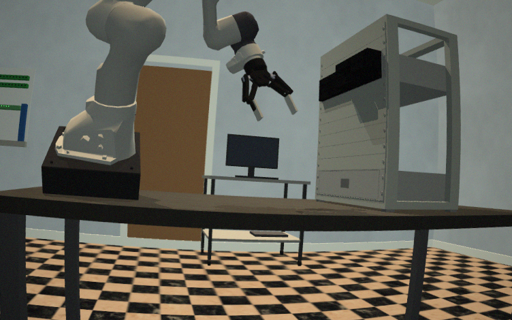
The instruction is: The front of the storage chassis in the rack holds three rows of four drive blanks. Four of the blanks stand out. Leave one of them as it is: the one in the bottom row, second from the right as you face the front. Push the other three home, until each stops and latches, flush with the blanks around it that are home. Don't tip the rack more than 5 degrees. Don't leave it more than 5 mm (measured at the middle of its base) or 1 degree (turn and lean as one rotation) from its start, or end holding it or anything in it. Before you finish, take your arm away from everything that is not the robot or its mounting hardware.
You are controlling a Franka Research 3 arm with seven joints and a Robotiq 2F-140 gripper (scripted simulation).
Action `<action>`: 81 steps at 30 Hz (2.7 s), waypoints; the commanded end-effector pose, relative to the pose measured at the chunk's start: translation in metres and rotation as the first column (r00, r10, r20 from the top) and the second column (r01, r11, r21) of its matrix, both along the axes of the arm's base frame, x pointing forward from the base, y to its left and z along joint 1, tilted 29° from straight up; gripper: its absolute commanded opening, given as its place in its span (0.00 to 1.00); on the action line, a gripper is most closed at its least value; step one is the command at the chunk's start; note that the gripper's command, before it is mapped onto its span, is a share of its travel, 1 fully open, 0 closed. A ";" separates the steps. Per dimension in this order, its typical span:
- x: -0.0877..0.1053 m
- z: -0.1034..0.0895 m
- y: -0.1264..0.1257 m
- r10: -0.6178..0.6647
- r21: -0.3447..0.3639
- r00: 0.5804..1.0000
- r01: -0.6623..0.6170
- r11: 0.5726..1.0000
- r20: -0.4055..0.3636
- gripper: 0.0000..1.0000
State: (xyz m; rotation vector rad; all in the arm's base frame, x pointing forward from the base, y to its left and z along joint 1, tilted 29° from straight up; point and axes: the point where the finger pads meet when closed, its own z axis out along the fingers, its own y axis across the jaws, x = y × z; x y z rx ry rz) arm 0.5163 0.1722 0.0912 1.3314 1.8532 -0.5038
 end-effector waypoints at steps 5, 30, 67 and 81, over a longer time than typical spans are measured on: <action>0.000 0.000 0.000 0.000 0.000 1.000 0.000 1.000 0.000 1.00; -0.003 -0.053 -0.027 0.116 -0.103 0.973 -0.097 0.990 0.200 1.00; 0.011 -0.031 -0.079 0.443 -0.203 0.717 -0.400 0.894 0.539 1.00; 0.014 0.061 -0.078 0.480 -0.172 0.541 -0.522 0.835 0.690 1.00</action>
